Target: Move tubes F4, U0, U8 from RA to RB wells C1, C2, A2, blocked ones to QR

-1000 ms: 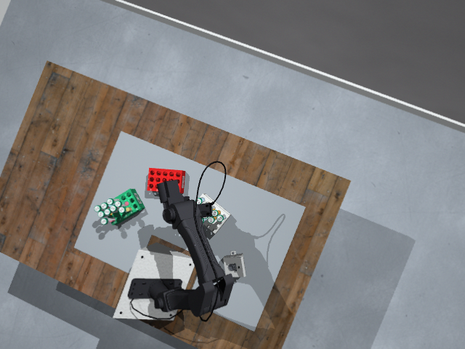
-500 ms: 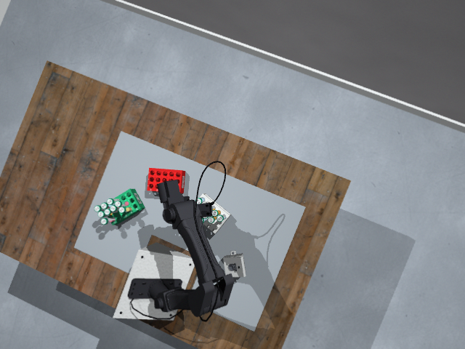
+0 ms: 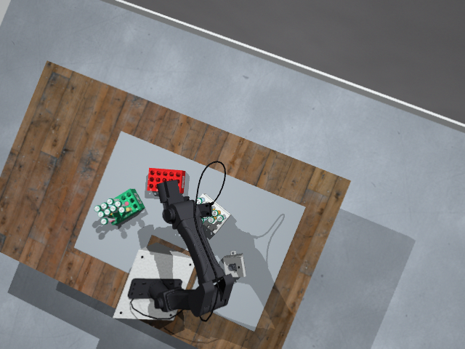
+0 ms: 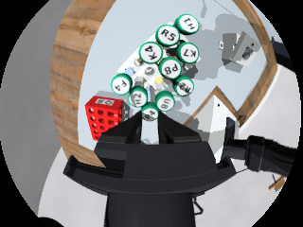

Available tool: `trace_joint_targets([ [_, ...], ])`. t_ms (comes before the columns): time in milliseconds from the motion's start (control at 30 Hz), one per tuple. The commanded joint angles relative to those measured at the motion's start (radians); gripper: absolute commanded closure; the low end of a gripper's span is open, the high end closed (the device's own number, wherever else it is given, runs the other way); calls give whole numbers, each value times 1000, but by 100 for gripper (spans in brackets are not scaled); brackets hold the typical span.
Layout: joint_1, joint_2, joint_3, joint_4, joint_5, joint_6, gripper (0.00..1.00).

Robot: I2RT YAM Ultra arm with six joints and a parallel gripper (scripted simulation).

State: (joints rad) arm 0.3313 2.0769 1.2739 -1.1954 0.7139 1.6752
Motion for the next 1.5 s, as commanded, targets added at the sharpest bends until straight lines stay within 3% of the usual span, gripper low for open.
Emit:
trace_joint_targets([
  [0, 5, -2, 1, 22, 3, -2, 100],
  [33, 5, -2, 1, 22, 3, -2, 100],
  [67, 5, -2, 1, 22, 3, -2, 76],
  [367, 5, -2, 1, 22, 3, -2, 76],
  [400, 5, -2, 1, 22, 3, -2, 70],
  [967, 5, -2, 1, 22, 3, -2, 70],
  [1000, 20, 4, 28, 22, 3, 11, 70],
  [1467, 80, -35, 104, -134, -33, 79, 70],
])
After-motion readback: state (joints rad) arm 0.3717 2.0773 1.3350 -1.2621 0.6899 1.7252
